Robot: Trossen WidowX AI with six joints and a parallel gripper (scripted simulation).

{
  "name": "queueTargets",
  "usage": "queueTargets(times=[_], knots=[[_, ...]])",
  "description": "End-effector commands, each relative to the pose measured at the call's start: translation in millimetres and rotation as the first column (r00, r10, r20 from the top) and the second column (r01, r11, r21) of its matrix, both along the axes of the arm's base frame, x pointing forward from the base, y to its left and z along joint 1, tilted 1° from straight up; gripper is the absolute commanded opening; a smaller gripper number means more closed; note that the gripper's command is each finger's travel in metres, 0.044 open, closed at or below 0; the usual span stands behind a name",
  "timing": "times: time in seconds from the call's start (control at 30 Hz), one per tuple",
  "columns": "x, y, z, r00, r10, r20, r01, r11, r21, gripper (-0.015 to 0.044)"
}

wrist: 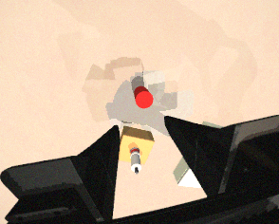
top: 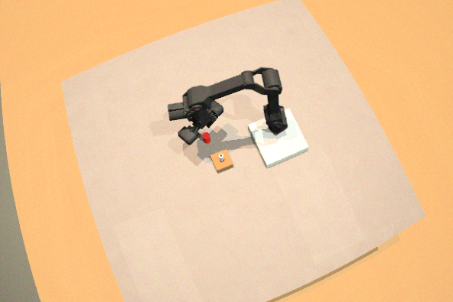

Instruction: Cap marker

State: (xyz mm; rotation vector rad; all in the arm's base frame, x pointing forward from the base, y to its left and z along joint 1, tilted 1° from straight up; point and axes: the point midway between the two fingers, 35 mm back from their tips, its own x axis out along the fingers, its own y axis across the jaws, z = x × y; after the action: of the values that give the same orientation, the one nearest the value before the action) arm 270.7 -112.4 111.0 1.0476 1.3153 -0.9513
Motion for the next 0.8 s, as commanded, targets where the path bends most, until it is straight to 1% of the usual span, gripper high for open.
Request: queueTargets(times=[0.0,0.23,0.37,0.53,0.63,0.77], knots=[[-9.1,-7.6,1.1,0.995,-0.102,-0.014,0.101,0.994,-0.029,0.0246],[-9.0,-7.7,-0.9,0.995,-0.102,-0.014,0.101,0.994,-0.029,0.0246],[-8.2,-8.7,-32.1,0.995,-0.102,-0.014,0.101,0.994,-0.029,0.0246],[-8.3,-8.7,-35.2,0.995,-0.102,-0.014,0.101,0.994,-0.029,0.0246],[-9.2,-7.7,-47.9,0.995,-0.102,-0.014,0.101,0.994,-0.029,0.0246],[-9.3,-7.6,-49.3,0.995,-0.102,-0.014,0.101,0.994,-0.029,0.0246]])
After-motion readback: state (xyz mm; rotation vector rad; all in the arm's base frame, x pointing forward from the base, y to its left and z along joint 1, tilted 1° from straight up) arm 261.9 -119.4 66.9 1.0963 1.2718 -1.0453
